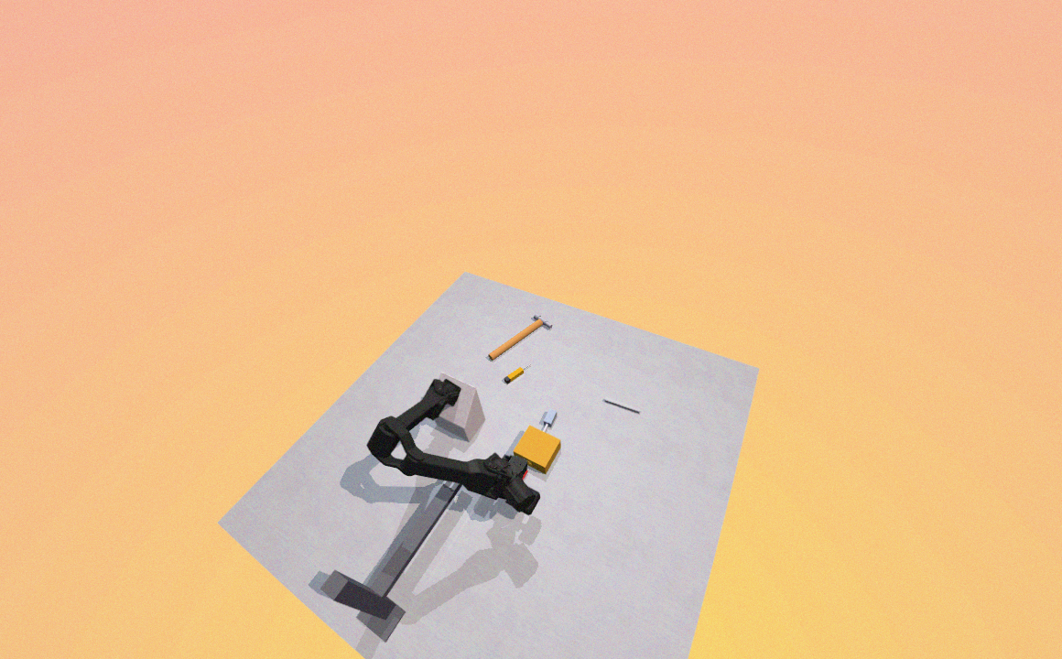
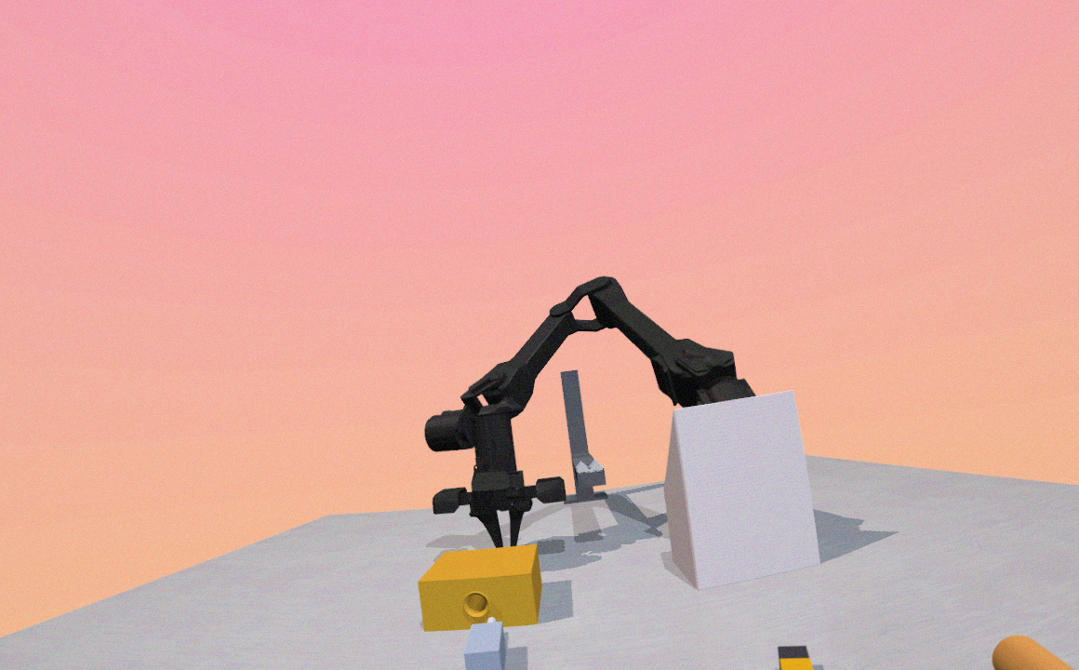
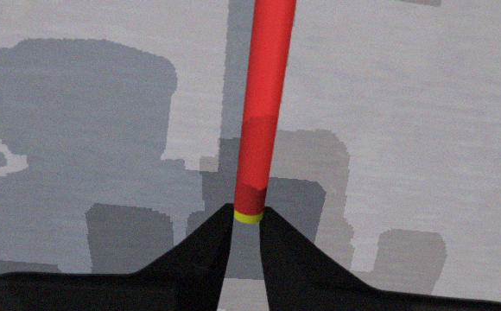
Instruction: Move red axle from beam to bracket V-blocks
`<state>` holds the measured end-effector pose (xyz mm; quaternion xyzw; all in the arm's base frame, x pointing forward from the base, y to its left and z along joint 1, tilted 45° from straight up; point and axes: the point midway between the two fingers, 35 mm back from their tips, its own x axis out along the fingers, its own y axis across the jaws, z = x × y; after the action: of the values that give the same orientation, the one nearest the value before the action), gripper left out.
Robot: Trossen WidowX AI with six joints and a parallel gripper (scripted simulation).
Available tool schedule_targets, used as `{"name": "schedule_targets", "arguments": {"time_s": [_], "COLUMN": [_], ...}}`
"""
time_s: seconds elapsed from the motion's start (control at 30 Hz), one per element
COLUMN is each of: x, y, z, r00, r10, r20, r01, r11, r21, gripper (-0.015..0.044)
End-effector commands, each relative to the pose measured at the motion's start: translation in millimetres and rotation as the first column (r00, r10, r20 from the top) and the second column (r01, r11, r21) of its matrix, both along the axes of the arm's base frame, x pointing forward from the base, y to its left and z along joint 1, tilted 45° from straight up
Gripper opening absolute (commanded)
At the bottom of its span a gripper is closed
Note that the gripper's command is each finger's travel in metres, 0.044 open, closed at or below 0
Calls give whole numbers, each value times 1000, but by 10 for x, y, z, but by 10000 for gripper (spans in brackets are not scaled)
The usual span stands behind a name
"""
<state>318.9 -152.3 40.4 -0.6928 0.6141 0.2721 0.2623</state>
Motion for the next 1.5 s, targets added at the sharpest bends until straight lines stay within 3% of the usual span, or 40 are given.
{"name": "schedule_targets", "arguments": {"time_s": [0.0, 0.43, 1.1, 1.47], "x": [2, -11, -49, -81], "y": [6, 94, 379, 776], "z": [2, 93, 374, 77], "r00": [1000, 1000, 1000, 1000], "r10": [0, 5, 5, 11], "r20": [1, 0, 1, -6], "r01": [0, -5, -5, -11], "r11": [1000, 1000, 1000, 1000], "r21": [0, 6, 8, 11], "gripper": [105, 440, 440, 440]}}
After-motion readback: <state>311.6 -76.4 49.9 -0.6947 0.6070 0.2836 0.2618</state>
